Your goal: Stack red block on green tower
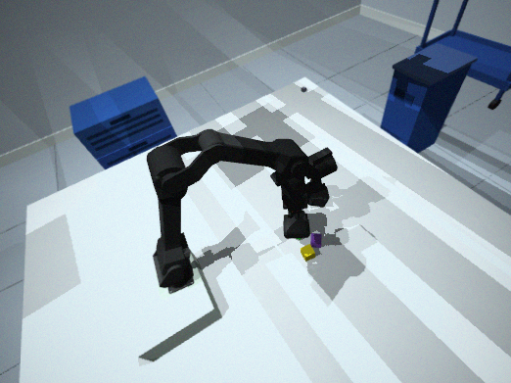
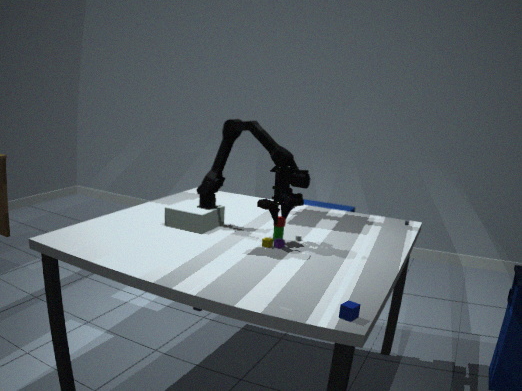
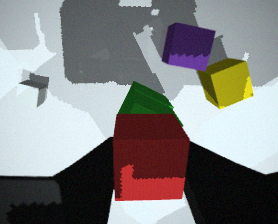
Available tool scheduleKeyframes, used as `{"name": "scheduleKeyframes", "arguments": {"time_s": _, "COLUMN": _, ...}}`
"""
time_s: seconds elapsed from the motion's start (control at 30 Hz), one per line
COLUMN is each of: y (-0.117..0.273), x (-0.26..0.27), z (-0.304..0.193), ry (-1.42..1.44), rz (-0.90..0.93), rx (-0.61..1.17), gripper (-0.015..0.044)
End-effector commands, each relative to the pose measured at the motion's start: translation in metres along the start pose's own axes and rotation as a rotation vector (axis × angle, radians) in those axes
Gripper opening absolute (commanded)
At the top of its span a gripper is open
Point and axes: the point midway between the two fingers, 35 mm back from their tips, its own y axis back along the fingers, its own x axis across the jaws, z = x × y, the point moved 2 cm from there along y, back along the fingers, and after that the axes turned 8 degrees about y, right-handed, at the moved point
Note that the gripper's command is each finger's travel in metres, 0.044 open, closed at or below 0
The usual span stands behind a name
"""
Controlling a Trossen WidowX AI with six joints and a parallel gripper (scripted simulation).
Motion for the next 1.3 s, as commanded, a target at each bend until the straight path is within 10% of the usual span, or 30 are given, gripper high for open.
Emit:
{"name": "scheduleKeyframes", "arguments": {"time_s": 0.0, "y": -0.0010, "x": -0.0006, "z": 0.0000, "ry": 0.004, "rz": -0.003, "rx": -0.002, "gripper": 0.0000}}
{"name": "scheduleKeyframes", "arguments": {"time_s": 0.63, "y": 0.0074, "x": -0.0008, "z": 0.0005, "ry": 0.004, "rz": -0.003, "rx": -0.002, "gripper": 0.0000}}
{"name": "scheduleKeyframes", "arguments": {"time_s": 1.27, "y": -0.0005, "x": -0.0006, "z": -0.0013, "ry": 0.000, "rz": -0.002, "rx": 0.005, "gripper": 0.0440}}
